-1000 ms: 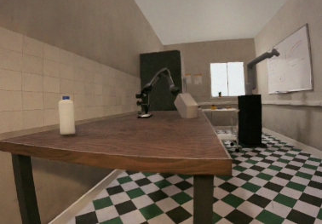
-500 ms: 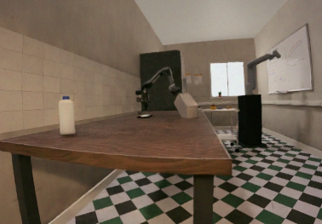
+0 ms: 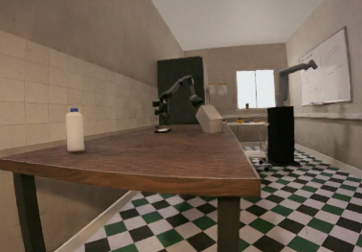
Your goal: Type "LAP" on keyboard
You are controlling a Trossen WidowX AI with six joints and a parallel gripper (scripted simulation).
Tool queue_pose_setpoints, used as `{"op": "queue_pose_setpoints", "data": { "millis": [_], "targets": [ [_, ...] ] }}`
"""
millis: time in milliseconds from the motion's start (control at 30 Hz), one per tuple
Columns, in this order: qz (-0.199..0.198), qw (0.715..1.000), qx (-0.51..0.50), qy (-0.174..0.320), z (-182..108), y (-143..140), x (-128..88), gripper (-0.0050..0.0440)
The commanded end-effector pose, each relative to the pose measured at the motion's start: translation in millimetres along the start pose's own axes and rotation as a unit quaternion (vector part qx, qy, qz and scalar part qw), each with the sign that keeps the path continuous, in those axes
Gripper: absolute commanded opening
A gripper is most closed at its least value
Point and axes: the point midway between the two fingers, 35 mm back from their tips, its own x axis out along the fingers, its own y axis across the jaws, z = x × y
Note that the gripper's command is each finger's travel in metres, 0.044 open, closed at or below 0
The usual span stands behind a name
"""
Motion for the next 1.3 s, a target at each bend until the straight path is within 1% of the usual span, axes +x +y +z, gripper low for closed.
{"op": "queue_pose_setpoints", "data": {
  "millis": [0, 67, 267, 667, 1267],
  "targets": [
    [-0.004, 1.000, 0.007, -0.002, -0.2, 0.8, 6.3, -0.0050],
    [-0.002, 1.000, 0.005, -0.003, -0.2, 1.3, 12.9, -0.0050],
    [-0.003, 1.000, 0.006, -0.004, 1.3, 0.4, 14.7, -0.0050],
    [-0.002, 1.000, 0.005, -0.003, -0.1, 1.1, 31.5, -0.0050],
    [-0.006, 1.000, 0.011, -0.010, 3.7, -2.0, 27.9, -0.0050]
  ]
}}
